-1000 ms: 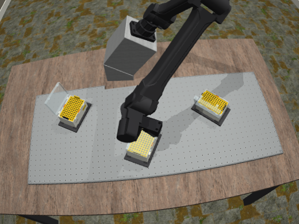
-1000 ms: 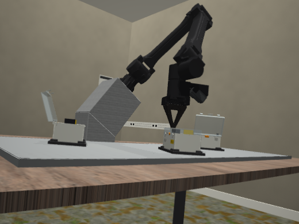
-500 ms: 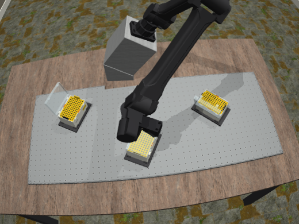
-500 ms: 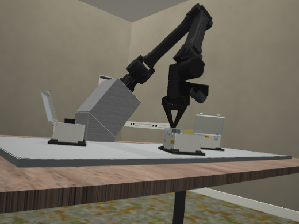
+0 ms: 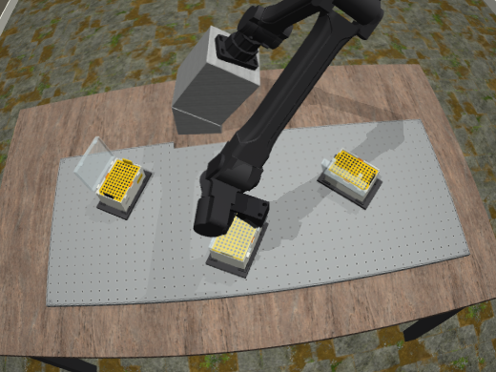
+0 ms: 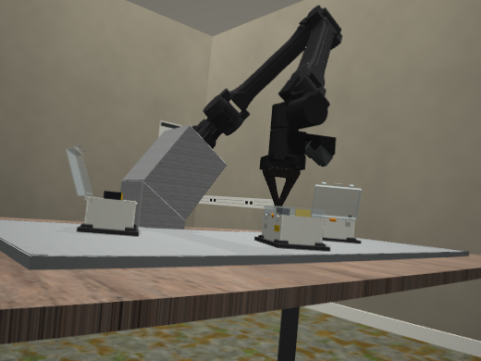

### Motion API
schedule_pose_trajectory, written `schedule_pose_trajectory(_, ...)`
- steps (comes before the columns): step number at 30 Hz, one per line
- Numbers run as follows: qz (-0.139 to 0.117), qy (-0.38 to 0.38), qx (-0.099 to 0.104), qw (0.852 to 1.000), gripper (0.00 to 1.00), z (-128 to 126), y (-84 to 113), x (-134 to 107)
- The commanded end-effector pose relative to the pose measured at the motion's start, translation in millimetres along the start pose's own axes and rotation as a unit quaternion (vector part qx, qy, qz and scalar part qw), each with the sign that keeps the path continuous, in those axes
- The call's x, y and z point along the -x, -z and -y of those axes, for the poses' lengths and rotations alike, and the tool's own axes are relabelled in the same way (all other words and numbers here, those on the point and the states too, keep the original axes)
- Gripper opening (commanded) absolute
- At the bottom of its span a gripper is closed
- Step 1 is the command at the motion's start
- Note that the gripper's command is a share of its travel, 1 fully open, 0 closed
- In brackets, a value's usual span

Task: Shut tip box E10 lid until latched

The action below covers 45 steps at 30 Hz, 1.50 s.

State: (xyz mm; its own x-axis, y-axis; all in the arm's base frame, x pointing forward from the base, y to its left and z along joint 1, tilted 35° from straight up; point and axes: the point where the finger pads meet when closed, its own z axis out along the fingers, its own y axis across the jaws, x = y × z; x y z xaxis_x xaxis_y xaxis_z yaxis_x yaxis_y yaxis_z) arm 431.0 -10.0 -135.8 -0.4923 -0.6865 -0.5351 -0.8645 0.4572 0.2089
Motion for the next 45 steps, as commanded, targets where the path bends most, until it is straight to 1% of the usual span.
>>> schedule_pose_trajectory(1,-0.001,0.007,0.006,1.000,0.00,-2.2,-18.9,1.6)
schedule_pose_trajectory(42,-0.001,0.007,0.006,1.000,0.00,-2.2,-18.9,1.6)
schedule_pose_trajectory(45,-0.001,0.018,0.006,1.000,0.00,-2.1,-13.9,1.6)
